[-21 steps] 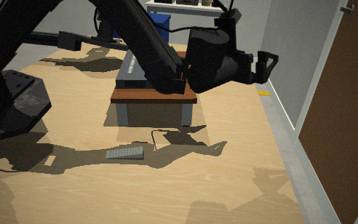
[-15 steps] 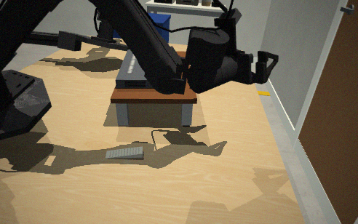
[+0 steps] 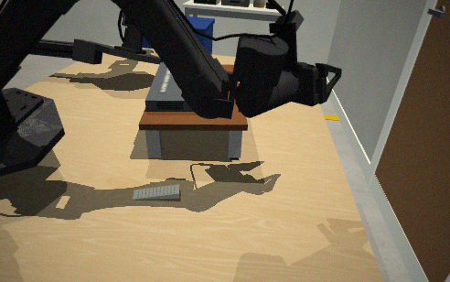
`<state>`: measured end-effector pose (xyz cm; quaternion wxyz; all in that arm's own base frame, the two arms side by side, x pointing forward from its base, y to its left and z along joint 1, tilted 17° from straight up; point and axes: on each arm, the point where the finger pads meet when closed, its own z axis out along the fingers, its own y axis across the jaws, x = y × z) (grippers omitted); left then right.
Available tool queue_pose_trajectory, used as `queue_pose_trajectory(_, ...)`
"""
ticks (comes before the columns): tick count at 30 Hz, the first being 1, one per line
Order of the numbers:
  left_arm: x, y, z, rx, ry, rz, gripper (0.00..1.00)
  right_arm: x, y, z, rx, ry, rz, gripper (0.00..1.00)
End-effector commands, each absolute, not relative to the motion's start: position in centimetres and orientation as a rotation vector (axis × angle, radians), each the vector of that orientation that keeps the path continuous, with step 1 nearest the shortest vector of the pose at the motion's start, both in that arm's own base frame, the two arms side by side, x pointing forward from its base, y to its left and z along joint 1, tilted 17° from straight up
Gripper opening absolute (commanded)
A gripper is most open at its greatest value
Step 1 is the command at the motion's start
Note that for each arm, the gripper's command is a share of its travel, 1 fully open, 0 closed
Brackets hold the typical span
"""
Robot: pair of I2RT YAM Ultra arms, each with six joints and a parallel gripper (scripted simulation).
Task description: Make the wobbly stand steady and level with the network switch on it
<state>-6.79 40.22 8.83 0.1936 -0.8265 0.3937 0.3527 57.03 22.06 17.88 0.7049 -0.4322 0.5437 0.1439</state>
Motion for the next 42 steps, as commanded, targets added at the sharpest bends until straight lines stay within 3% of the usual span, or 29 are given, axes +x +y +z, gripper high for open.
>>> queue_pose_trajectory(1,-7.1,40.4,9.7,-2.308,1.075,1.010,1.00,56.9,22.5,18.4,-0.966,1.200,0.328,0.43)
queue_pose_trajectory(14,-7.0,40.4,9.4,-2.312,1.084,1.007,1.00,56.9,22.3,18.6,-0.963,1.196,0.321,0.43)
queue_pose_trajectory(15,-4.9,42.0,12.4,-2.193,1.083,0.988,1.00,56.6,22.0,18.4,-0.945,1.244,0.325,0.43)
queue_pose_trajectory(28,9.2,42.3,17.3,-1.770,1.407,0.831,1.00,57.1,19.5,12.9,-0.798,1.683,0.305,0.43)
queue_pose_trajectory(30,9.2,42.3,17.3,-1.770,1.407,0.831,1.00,57.1,19.5,12.9,-0.798,1.683,0.305,0.43)
queue_pose_trajectory(42,22.6,37.3,23.7,-1.314,1.582,0.654,1.00,54.0,16.1,7.5,-0.689,2.052,0.229,0.43)
